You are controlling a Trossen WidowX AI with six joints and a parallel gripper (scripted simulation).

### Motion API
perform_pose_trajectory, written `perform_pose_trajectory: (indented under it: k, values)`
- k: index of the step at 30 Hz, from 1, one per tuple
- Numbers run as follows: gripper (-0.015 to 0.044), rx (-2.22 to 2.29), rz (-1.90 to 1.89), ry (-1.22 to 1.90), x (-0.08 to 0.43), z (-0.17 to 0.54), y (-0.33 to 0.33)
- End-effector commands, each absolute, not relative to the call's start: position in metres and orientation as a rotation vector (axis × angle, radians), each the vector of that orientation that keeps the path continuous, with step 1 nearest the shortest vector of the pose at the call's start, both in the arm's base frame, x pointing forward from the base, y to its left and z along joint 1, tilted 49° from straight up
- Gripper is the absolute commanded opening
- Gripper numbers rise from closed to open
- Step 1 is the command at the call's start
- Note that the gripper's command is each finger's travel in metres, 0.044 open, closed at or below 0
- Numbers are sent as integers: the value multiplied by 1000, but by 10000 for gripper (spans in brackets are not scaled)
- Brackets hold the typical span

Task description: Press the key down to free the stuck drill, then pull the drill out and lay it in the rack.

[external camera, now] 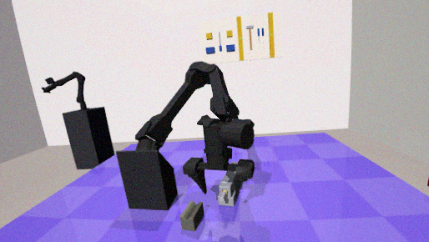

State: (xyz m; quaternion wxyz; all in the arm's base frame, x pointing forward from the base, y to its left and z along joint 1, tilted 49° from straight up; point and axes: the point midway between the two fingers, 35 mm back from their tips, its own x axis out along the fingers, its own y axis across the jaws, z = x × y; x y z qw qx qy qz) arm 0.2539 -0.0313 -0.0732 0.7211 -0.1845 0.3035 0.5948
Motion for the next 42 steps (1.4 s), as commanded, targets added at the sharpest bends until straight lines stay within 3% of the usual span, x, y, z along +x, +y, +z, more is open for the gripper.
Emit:
perform_pose_trajectory:
  k: [1,38,42]
  values:
    - [440,-415,1317,669,253,-74,-31]
    - [440,-411,1319,667,262,-97,16]
    - [335,-421,1318,666,263,-96,13]
